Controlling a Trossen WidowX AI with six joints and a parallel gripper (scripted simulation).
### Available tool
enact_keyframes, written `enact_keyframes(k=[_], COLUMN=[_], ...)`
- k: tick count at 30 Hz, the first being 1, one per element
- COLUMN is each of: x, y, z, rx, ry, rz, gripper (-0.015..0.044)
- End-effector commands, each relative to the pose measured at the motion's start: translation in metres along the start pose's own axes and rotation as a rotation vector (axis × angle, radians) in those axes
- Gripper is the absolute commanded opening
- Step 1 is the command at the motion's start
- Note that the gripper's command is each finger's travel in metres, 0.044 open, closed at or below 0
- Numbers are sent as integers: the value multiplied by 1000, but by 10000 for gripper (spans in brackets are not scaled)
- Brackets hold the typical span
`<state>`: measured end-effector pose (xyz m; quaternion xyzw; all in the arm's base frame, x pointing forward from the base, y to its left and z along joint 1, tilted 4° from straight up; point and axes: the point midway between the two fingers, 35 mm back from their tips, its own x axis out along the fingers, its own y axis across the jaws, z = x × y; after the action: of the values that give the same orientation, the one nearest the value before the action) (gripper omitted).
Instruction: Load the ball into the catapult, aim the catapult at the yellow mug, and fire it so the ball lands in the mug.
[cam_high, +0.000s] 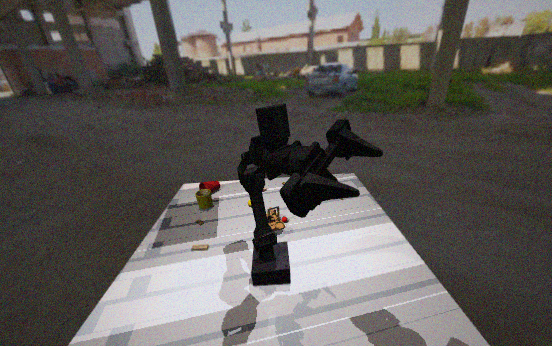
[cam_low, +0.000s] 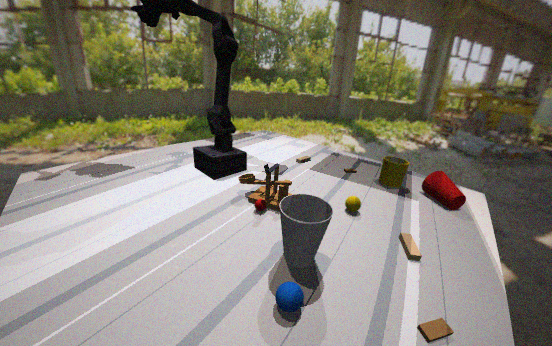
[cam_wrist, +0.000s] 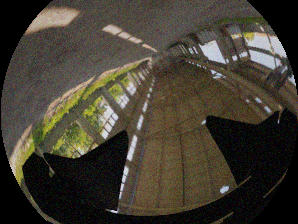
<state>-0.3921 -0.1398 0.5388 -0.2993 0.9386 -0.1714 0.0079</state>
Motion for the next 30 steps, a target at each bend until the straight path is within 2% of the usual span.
enact_keyframes(k=[1, 2, 10, 20, 30], x=[0, 0, 7, 18, 3], y=[-1, -3, -40, -114, -194], z=[0, 1, 22, 95, 170], rx=[2, 8, 123, 349, 538], ry=[-1, -2, -62, -284, -548], rz=[-1, -6, -81, -197, -271], gripper=[426, 440, 440, 440, 440])
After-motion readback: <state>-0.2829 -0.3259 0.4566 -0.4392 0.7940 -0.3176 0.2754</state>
